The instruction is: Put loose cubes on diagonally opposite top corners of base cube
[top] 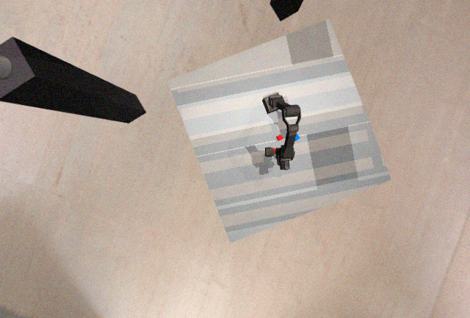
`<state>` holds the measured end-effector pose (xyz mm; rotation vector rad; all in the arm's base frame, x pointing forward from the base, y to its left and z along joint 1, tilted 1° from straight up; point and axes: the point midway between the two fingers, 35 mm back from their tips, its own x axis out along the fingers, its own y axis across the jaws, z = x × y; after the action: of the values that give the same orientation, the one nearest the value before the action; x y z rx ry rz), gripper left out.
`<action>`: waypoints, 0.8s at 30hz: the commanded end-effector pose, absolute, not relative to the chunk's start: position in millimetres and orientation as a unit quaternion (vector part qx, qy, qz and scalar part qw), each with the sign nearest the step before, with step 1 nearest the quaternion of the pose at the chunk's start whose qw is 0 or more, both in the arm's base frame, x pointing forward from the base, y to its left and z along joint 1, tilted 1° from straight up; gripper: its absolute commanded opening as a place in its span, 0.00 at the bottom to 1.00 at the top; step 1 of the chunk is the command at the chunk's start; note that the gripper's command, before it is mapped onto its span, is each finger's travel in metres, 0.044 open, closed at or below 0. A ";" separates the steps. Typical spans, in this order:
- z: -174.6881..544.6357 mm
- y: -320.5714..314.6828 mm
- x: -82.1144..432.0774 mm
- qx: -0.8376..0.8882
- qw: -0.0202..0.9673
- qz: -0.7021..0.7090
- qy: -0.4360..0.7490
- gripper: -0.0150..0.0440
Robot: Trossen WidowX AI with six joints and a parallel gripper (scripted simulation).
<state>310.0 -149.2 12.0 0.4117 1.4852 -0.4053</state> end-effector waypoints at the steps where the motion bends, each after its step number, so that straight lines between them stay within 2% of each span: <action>1: 5.4 -148.9 308.1 0.185 0.696 -0.184 0.669 0.70; 22: -26.1 -149.1 309.0 0.185 0.696 -0.184 0.669 0.70; 24: -26.1 -149.1 309.0 0.185 0.696 -0.184 0.669 0.61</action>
<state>309.5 -148.6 -24.4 0.4135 1.4932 -0.4046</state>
